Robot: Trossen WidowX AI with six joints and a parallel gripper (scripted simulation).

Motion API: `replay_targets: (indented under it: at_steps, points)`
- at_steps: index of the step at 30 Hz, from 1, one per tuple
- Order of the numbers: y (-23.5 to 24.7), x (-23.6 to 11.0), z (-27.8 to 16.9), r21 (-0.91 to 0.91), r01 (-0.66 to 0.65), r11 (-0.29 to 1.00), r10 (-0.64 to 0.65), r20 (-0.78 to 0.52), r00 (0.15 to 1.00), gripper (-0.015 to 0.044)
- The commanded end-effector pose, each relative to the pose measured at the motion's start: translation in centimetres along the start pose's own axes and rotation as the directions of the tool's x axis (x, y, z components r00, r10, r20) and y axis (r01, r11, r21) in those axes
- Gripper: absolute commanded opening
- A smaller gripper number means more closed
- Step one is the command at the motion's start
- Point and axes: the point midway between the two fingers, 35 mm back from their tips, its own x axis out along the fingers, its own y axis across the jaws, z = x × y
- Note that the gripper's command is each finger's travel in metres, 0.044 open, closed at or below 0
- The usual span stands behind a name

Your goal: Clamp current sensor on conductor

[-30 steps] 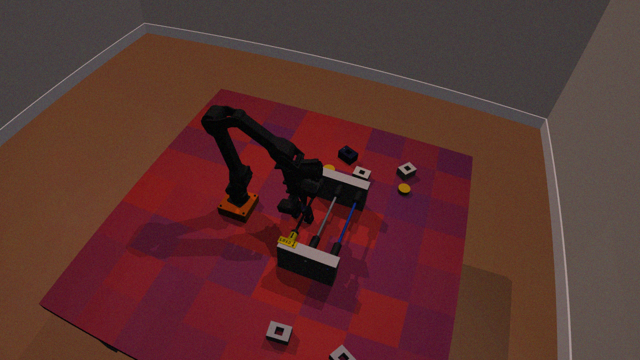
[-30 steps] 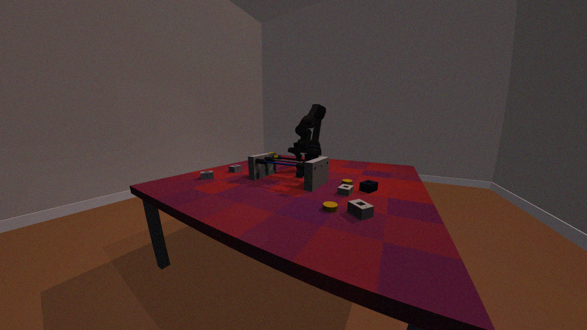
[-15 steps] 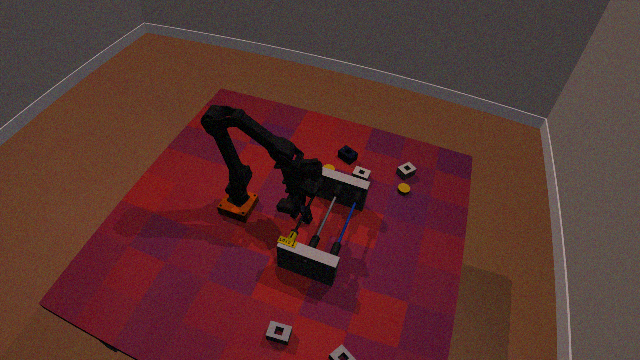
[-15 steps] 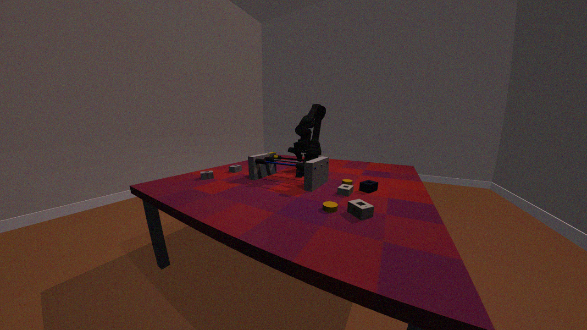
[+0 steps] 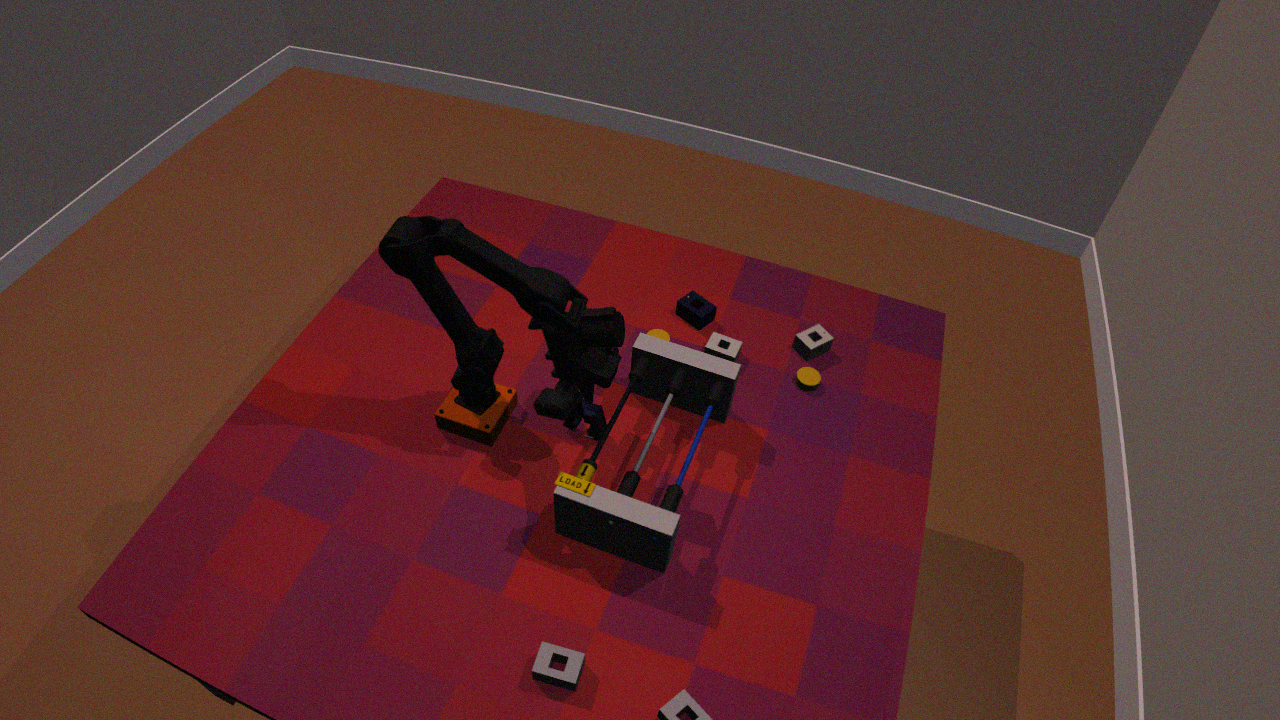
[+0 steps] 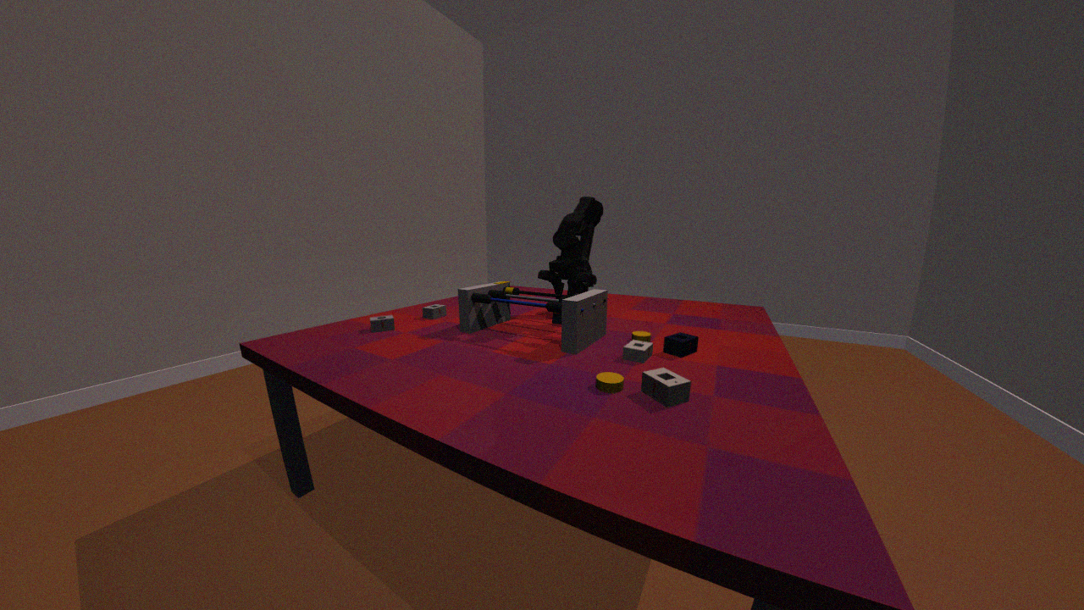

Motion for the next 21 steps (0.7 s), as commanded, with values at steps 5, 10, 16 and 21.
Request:
replay_targets:
  at_steps: [5, 10, 16, 21]
  points:
    - [-0.33, -0.21, -1.92, 0.003, 0.007, 1.000, -0.007, -0.004, 1.000, 0.0000]
    - [-0.33, -0.08, -1.96, 0.003, 0.007, 1.000, -0.007, -0.004, 1.000, 0.0000]
    - [-0.20, -0.04, -1.83, 0.000, 0.001, 1.000, -0.001, -0.004, 1.000, 0.0026]
    - [-0.20, -0.04, -1.83, 0.000, 0.001, 1.000, -0.001, -0.004, 1.000, 0.0157]
